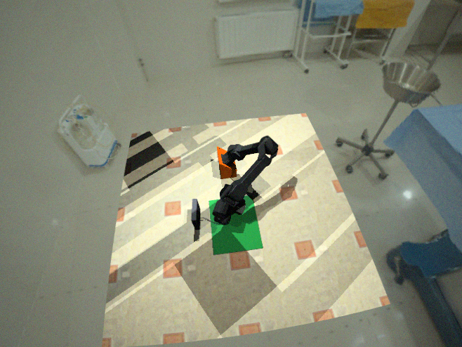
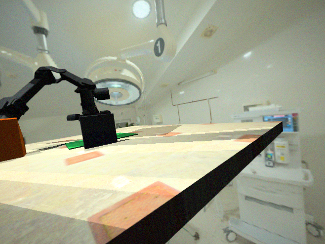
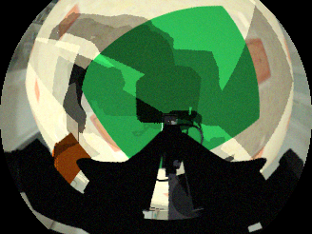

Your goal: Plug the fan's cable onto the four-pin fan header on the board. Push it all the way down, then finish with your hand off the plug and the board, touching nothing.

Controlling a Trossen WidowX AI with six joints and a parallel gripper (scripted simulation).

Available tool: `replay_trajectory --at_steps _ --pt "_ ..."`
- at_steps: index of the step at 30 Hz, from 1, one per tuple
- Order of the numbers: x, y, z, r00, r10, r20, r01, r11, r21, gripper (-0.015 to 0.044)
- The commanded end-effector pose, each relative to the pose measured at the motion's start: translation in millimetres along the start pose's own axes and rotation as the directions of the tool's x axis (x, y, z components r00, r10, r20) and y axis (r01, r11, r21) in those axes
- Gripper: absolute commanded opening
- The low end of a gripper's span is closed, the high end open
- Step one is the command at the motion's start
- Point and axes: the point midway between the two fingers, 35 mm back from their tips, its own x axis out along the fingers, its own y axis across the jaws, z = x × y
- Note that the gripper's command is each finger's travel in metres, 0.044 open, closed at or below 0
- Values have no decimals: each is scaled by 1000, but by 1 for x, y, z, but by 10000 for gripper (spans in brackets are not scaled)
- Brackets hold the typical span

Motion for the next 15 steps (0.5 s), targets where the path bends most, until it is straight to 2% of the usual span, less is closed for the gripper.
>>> replay_trajectory --at_steps 1,15 --pt "0 1 0 1000 -1 3 1 1000 5 0" --pt "2 1 0 1000 -1 3 1 1000 4 0"
